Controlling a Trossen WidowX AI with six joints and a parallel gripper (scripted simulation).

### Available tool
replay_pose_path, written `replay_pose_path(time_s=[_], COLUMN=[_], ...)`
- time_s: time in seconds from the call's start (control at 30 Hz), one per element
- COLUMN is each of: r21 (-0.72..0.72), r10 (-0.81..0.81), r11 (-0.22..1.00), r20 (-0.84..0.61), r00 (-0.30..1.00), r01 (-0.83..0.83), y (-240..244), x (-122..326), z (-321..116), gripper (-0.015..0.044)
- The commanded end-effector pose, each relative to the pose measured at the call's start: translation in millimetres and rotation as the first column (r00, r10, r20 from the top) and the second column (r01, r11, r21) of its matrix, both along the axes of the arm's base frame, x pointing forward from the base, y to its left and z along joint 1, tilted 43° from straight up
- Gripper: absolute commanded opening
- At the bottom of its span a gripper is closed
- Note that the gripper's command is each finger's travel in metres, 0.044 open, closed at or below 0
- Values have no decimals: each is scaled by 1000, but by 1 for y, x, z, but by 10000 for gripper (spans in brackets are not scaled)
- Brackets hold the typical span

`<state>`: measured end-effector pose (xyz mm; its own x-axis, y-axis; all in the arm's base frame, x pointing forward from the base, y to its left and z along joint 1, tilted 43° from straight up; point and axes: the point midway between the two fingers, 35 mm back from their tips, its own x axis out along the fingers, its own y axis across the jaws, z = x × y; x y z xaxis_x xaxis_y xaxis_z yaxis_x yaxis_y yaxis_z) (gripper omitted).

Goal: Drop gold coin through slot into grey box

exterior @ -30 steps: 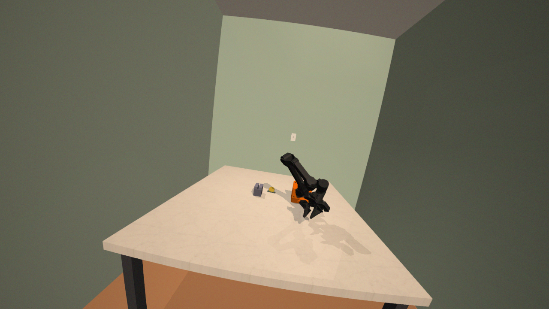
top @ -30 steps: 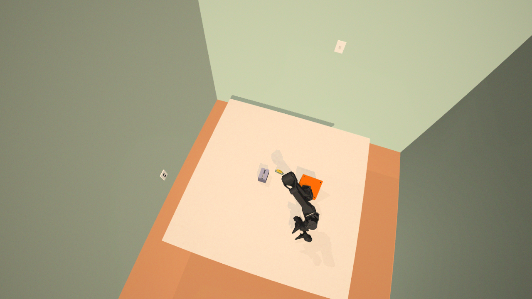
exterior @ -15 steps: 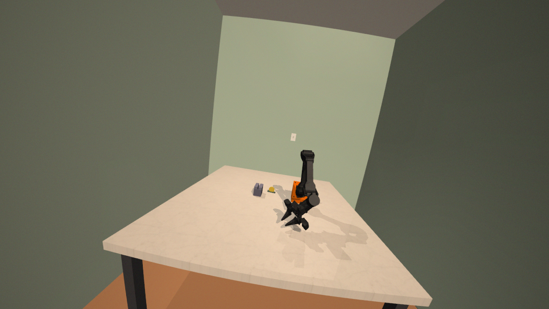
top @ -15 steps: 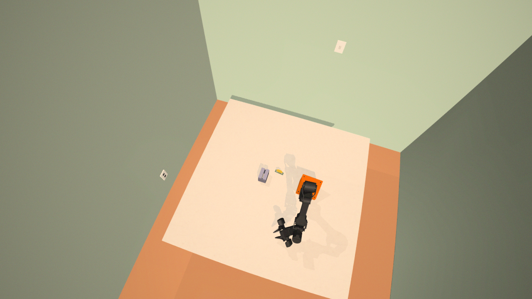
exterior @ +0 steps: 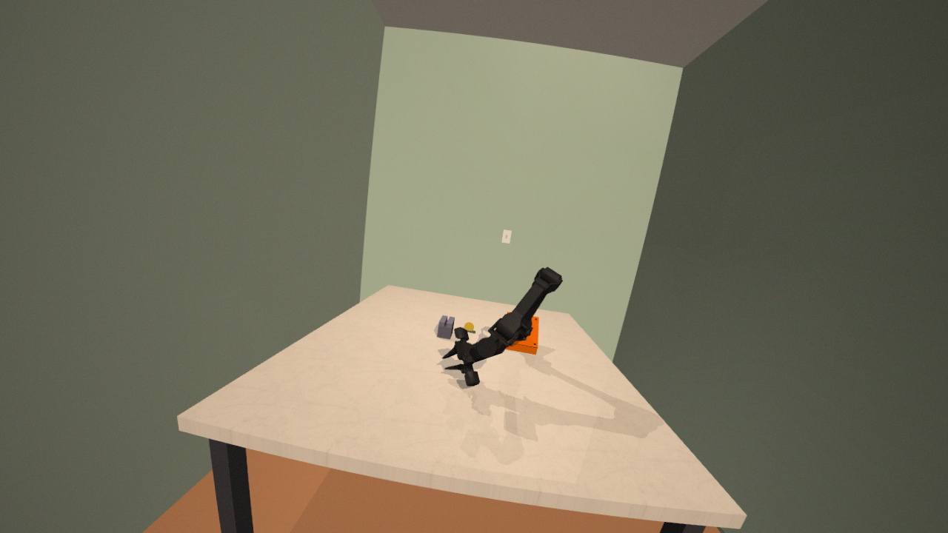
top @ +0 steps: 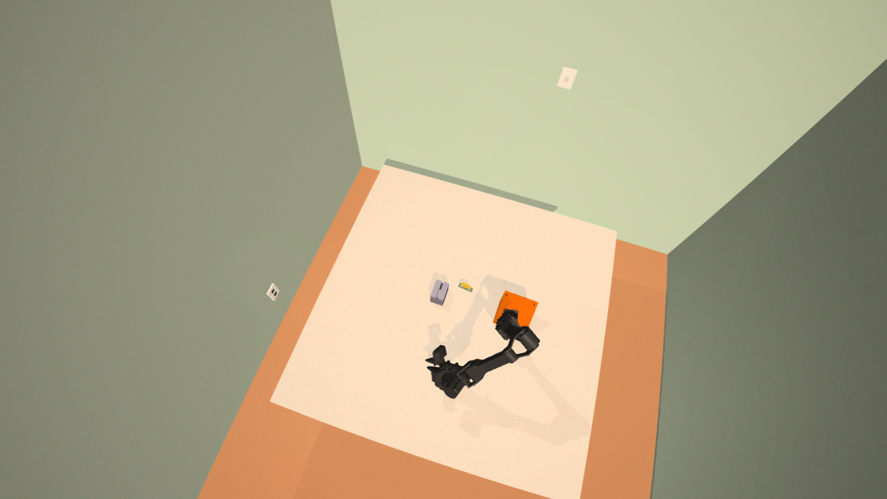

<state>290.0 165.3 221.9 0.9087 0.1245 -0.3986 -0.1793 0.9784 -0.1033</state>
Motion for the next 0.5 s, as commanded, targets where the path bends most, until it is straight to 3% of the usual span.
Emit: replay_pose_path(time_s=[0.0, 0.27, 0.47], r21=[-112, -249, -262], r10=[-34, -175, -209], r11=[994, 965, 964], r20=[-110, -392, -635], r00=[993, 903, 744], r01=[21, 79, 48], y=[-24, -110, -178], x=[20, 46, 40], z=[-26, -91, -138], gripper=[161, 161, 161])
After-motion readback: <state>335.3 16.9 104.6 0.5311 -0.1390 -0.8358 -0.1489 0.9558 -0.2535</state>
